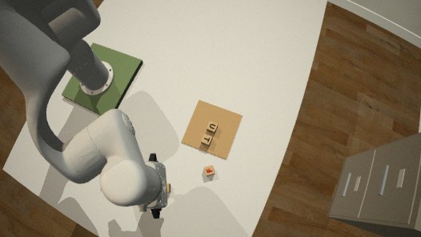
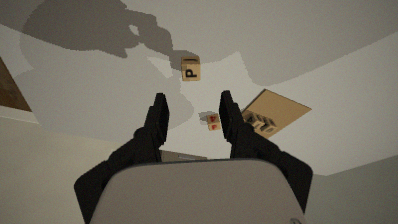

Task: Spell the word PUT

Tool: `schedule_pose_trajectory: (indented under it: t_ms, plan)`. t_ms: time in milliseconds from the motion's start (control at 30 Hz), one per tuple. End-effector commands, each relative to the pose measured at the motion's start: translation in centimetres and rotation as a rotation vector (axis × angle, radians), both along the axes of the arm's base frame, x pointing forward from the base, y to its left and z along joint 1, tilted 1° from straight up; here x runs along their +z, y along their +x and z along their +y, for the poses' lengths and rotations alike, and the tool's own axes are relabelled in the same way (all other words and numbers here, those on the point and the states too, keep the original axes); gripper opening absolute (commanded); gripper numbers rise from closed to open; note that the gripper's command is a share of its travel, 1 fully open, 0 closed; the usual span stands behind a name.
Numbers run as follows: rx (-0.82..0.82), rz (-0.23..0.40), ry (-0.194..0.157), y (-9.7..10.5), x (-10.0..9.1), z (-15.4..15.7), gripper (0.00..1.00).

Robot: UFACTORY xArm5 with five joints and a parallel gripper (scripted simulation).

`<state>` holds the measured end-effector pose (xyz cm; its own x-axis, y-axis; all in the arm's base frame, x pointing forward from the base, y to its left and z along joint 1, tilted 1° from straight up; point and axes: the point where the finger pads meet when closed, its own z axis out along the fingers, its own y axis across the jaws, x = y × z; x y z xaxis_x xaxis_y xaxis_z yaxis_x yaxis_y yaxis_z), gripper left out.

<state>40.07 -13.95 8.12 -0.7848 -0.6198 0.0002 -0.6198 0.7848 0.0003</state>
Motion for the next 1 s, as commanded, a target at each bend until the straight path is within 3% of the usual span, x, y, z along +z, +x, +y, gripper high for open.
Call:
schedule_pose_trajectory:
  t_ms: [0,967]
  plan:
    - [0.0,-0.004,-0.001,0.1,-0.2,0.0,0.63]
    - [0.0,-0.004,-0.001,0.1,-3.8,-0.1,0.63]
